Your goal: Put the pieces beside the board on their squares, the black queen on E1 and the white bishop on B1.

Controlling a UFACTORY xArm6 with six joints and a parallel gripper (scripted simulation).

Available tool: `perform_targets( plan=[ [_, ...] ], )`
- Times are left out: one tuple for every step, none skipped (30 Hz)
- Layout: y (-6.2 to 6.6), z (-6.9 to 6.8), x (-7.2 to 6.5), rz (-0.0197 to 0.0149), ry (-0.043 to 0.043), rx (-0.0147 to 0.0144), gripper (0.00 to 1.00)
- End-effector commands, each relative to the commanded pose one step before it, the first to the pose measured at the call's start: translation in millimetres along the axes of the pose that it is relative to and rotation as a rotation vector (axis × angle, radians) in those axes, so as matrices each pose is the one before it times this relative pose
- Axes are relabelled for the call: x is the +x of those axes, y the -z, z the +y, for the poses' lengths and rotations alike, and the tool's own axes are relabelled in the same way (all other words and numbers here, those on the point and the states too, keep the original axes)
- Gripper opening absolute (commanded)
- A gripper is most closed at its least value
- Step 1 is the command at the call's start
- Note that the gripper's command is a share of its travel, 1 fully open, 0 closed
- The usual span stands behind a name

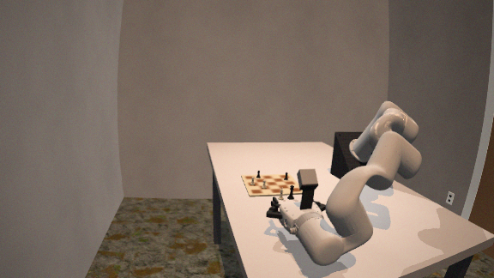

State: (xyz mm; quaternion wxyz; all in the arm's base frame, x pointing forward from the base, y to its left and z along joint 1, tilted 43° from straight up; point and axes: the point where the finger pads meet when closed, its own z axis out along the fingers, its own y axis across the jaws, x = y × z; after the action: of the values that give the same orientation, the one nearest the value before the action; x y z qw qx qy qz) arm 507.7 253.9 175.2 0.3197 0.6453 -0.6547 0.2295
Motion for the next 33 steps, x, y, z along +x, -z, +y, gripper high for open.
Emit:
perform_targets(
  plan=[
    [0.96, -0.55, 1.66, -0.00252, -0.00307, 0.00108, 1.00],
    [0.00, 0.00, 0.00, 0.00000, 0.00000, 0.00000, 1.00],
    [0.00, 0.00, 0.00, 0.00000, 0.00000, 0.00000, 1.00],
    [0.00, 0.00, 0.03, 0.00000, 0.00000, 0.00000, 1.00],
    [0.01, 0.00, 0.19, 0.00001, 0.00000, -0.00002, 1.00],
    [0.03, 0.00, 0.46, 0.00003, 0.00000, -0.00005, 1.00],
    [0.05, 0.01, 0.82, 0.00005, 0.00000, -0.00009, 1.00],
    [0.06, 0.02, 1.23, 0.00007, 0.00000, -0.00014, 1.00],
    [0.06, 0.06, 1.66, 0.00009, 0.00001, -0.00019, 1.00],
    [0.11, 0.05, 2.24, 0.00003, 0.00000, -0.00006, 1.00],
    [0.00, 0.00, 0.00, 0.00000, 0.00000, 0.00000, 1.00],
    [0.00, 0.00, 0.00, 0.00000, 0.00000, 0.00000, 1.00],
    [0.11, 0.09, 2.73, 0.00000, 0.00000, 0.00000, 1.00],
    [0.17, 0.09, 3.59, 0.00000, 0.00000, 0.00000, 1.00],
    [0.19, 0.12, 4.36, 0.00000, 0.00000, 0.00000, 1.00],
    [0.23, 0.14, 5.22, 0.00000, 0.00000, 0.00000, 1.00],
    [0.27, 0.16, 6.07, 0.00000, 0.00001, -0.00001, 1.00],
    [0.31, 0.18, 6.82, 0.00000, 0.00000, 0.00000, 1.00],
    [0.34, 0.19, 7.48, 0.00000, 0.00000, 0.00000, 1.00],
    [0.35, 0.21, 7.90, 0.00000, 0.00000, 0.00000, 1.00],
    [0.36, 0.21, 8.06, 0.00000, 0.00000, 0.00000, 1.00],
    [0.35, 0.20, 7.75, 0.00000, 0.00000, 0.00000, 1.00],
    [0.31, 0.18, 6.86, 0.00000, 0.00000, 0.00000, 1.00],
    [0.26, 0.15, 5.71, 0.00000, 0.00000, 0.00000, 1.00],
    [0.20, 0.11, 4.39, 0.00000, 0.00000, 0.00000, 1.00],
    [0.14, 0.07, 3.01, 0.00000, 0.00000, 0.00000, 1.00],
    [0.08, 0.05, 1.71, 0.00000, 0.00000, 0.00000, 1.00],
    [0.00, 0.00, 0.00, 0.00000, 0.00000, 0.00000, 1.00],
    [0.00, 0.00, 0.00, 0.00000, 0.00000, 0.00000, 1.00],
    [0.03, 0.02, 0.69, 0.00000, 0.00000, 0.00000, 1.00],
    [0.00, 0.00, 0.11, 0.00000, 0.00000, 0.00000, 1.00],
    [0.10, -0.25, -3.39, 0.00303, -0.00246, -0.01157, 1.00],
    [-0.61, -0.02, -0.12, -0.00218, -0.00082, -0.00158, 1.00]
  ],
)
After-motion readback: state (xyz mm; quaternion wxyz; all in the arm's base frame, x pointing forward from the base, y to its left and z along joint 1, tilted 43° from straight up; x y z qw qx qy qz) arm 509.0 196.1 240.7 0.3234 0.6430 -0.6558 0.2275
